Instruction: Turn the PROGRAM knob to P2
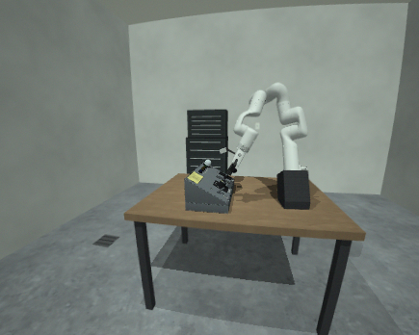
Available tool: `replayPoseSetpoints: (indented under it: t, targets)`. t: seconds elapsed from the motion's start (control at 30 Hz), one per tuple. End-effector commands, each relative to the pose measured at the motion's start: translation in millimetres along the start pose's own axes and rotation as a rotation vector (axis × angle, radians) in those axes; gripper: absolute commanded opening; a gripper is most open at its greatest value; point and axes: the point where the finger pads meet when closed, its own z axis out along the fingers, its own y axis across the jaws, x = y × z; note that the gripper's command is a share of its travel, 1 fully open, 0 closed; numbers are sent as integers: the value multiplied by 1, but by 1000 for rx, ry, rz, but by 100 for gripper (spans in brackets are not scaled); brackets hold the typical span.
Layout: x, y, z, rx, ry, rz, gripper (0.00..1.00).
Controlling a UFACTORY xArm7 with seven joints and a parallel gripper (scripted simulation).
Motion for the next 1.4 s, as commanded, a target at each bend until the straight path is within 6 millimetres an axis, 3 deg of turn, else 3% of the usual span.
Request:
replayPoseSetpoints:
  t: [0.0,0.37,0.7,1.37]
  targets:
    - [3,-2,17,4,9,2,76]
    - [3,-2,59,4,9,2,76]
    - [3,-2,80,4,9,2,76]
    - [3,-2,86,4,9,2,76]
